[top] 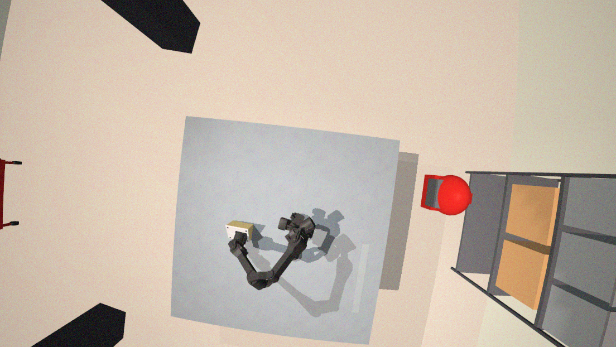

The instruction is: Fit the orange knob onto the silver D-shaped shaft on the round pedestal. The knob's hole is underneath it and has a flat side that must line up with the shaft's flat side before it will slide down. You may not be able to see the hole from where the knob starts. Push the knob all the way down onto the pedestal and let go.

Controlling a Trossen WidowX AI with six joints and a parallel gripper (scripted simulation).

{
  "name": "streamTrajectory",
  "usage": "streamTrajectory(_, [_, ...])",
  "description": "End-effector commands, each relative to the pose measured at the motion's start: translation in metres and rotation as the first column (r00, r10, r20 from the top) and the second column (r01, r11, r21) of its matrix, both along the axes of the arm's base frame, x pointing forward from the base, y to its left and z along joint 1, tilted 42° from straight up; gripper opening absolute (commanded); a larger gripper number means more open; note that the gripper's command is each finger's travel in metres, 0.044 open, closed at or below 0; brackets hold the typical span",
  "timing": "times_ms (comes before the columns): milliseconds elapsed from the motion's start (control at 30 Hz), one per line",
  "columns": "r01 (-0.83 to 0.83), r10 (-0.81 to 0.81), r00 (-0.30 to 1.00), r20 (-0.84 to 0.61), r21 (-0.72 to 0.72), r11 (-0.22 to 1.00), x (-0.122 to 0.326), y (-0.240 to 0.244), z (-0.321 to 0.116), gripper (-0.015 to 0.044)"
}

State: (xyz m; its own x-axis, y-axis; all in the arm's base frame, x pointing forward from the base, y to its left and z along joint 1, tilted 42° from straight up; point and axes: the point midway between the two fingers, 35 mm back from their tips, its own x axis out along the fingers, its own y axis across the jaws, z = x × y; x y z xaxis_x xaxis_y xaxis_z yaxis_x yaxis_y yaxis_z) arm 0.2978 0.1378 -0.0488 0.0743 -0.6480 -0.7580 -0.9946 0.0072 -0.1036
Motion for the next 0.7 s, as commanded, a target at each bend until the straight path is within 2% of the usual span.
streamTrajectory(0, [0.000, -0.001, 1.000, 0.014, 0.016, 1.000, 0.001, 0.019, 0.019, 0.0000])
streamTrajectory(333, [0.009, -0.009, 1.000, 0.013, 0.005, 1.000, -0.007, 0.049, 0.057, 0.0000])
streamTrajectory(667, [-0.036, 0.036, 0.998, 0.055, -0.005, 0.999, -0.012, 0.052, 0.059, 0.0000])
